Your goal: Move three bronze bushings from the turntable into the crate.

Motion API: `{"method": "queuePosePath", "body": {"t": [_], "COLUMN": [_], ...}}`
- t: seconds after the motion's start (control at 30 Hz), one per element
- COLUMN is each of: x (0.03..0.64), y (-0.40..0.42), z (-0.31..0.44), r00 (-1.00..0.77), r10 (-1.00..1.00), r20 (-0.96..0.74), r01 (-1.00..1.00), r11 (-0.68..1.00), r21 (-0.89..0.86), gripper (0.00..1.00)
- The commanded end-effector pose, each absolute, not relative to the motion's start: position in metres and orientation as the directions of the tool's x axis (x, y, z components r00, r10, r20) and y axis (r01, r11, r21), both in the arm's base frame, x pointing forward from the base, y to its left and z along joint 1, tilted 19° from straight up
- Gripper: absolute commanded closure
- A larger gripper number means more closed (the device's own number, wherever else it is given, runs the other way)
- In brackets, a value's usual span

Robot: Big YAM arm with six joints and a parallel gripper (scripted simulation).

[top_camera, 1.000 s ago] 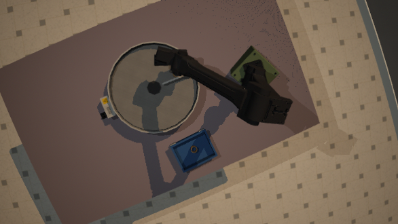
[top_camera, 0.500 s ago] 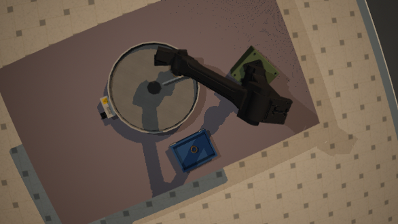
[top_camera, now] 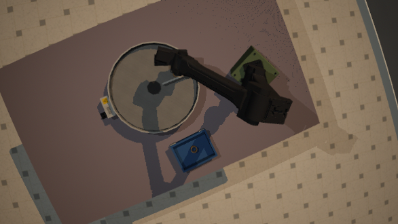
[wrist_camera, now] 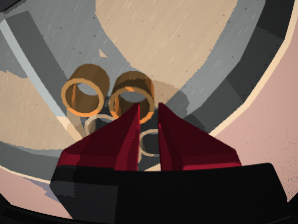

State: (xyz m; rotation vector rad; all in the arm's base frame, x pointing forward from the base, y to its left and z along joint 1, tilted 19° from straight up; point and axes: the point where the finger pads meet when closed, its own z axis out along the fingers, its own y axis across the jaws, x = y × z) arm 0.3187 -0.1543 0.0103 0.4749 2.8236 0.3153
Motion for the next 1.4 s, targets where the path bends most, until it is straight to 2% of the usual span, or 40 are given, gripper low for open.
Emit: {"method": "queuePosePath", "body": {"t": [0.0,1.37], "x": [0.324,0.328], "y": [-0.156,-0.157], "z": [0.011,0.004], "r00": [-0.909,-0.903], "r10": [0.352,0.357], "r20": [-0.224,-0.238], "r01": [0.296,0.299], "r11": [0.922,0.922], "r21": [0.250,0.246], "gripper": [0.87,0.87]}}
